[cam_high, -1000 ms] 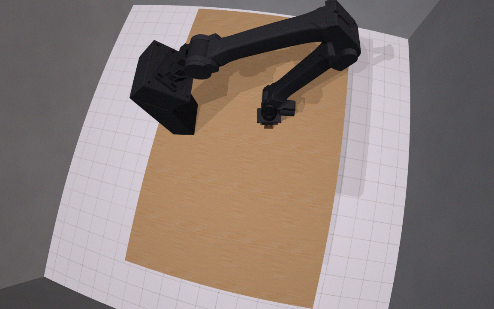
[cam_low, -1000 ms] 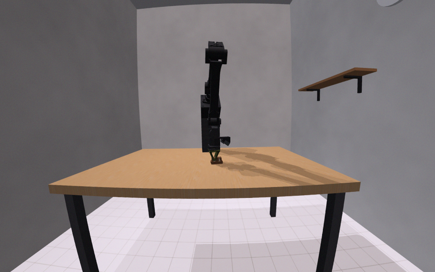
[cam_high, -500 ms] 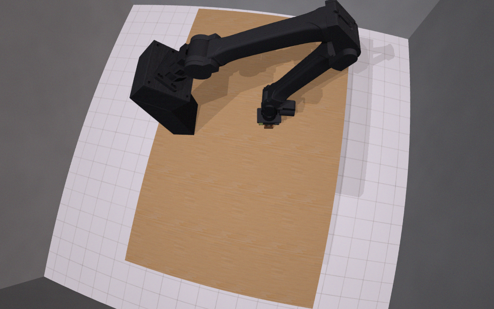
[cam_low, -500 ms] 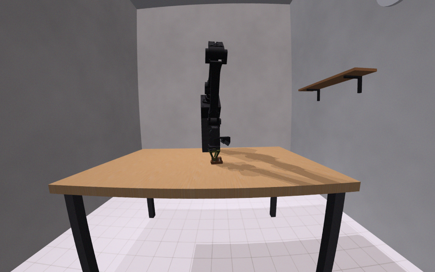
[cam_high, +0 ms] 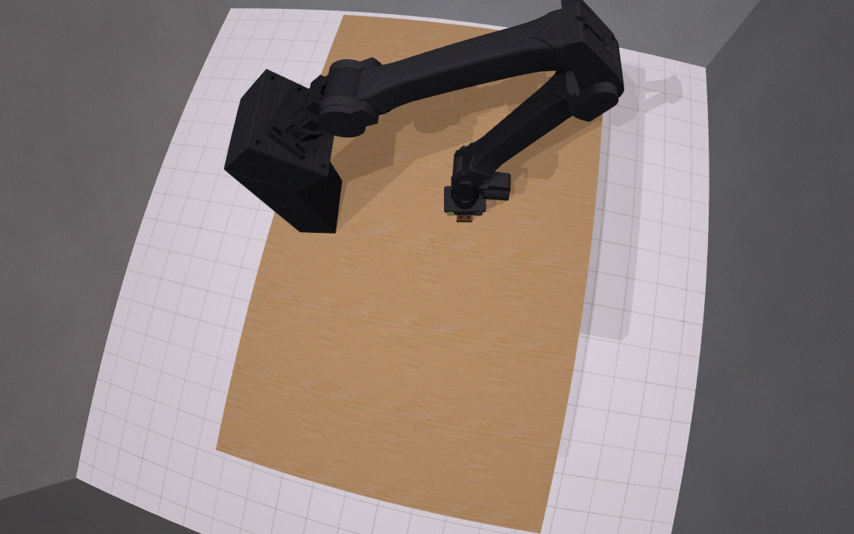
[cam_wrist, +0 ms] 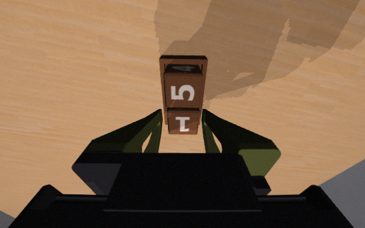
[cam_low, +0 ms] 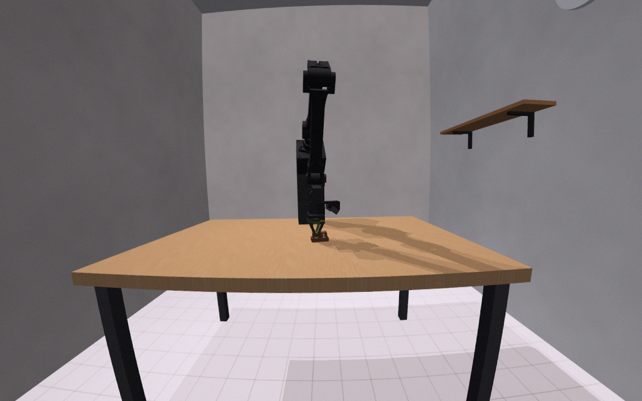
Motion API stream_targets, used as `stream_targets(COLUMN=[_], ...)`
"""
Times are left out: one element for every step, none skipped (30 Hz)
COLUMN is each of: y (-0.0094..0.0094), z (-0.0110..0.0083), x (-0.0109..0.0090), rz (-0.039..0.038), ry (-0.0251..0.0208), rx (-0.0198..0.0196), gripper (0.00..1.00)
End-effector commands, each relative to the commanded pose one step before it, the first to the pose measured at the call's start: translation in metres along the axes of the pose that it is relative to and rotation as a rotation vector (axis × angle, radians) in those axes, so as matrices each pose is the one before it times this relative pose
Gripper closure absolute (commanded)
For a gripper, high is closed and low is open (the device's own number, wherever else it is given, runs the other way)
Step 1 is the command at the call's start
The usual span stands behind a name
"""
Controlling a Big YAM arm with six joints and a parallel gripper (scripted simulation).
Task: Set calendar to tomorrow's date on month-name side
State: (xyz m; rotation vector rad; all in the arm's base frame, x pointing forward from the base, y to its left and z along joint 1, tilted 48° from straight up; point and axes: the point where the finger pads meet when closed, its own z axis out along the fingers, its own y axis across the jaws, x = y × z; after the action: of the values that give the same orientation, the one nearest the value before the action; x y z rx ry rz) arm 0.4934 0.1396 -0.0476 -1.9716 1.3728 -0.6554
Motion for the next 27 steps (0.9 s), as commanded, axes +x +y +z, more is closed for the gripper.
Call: stream_targets(y=[0.00763,0.0001,0.0001,0.00009,0.0,0.0,0.00008,0.00007,0.00005,0.00004,0.00002,0.0,-0.00004,-0.00008,-0.00012,-0.00011,-0.0001,-0.00003,-0.00004,-0.00002,-0.00001,0.0,0.0,0.00978,-0.00111,-0.00292,-0.00155], z=[-0.02304,-0.00445,-0.00485,-0.00516,0.0,0.0,-0.00537,-0.00547,-0.00548,-0.00538,-0.0052,-0.00493,-0.00459,-0.00418,-0.00372,-0.00324,-0.00273,-0.00224,-0.00173,-0.00125,-0.00082,0.0,0.0,0.00634,-0.00122,-0.00161,-0.00076], x=[-0.00359,0.00047,0.00052,0.00056,0.0,0.0,0.00059,0.00061,0.00062,0.00065,0.00067,0.00059,0.00027,-0.00022,-0.00065,-0.00072,-0.00035,0.00019,0.00029,0.00017,0.00011,0.0,0.0,-0.00054,0.00008,0.0002,0.00011], rz=[0.00501,0.00004,0.00004,0.00004,0.0,0.0,0.00004,0.00005,0.00004,0.00004,0.00004,-0.00006,-0.00049,-0.00116,-0.00173,-0.00175,-0.00111,-0.00019,0.00001,0.00001,0.0,0.0,0.0,0.00074,-0.0001,-0.00023,-0.00012], ry=[-0.0056,0.00058,0.00064,0.0007,0.0,0.0,0.00074,0.00078,0.0008,0.001,0.00115,0.00105,0.00055,-0.00028,-0.00104,-0.00119,-0.00057,0.00039,0.00067,0.00029,0.00017,0.0,0.0,-0.00188,0.00031,0.00064,0.00033], rx=[-0.01227,0.00022,0.00025,0.00029,0.0,0.0,0.00032,0.00035,0.00037,0.00038,0.00038,0.00038,0.0004,0.00042,0.00044,0.00041,0.00033,0.00023,0.00016,0.00013,0.00009,0.0,0.0,-0.02438,0.00329,0.00753,0.00396], gripper=[0.55,0.55,0.55,0.55,0.55,0.55,0.55,0.55,0.55,0.55,0.55,0.55,0.55,0.55,0.55,0.55,0.55,0.55,0.55,0.55,0.55,0.55,0.55,0.55,0.55,0.55,0.0])
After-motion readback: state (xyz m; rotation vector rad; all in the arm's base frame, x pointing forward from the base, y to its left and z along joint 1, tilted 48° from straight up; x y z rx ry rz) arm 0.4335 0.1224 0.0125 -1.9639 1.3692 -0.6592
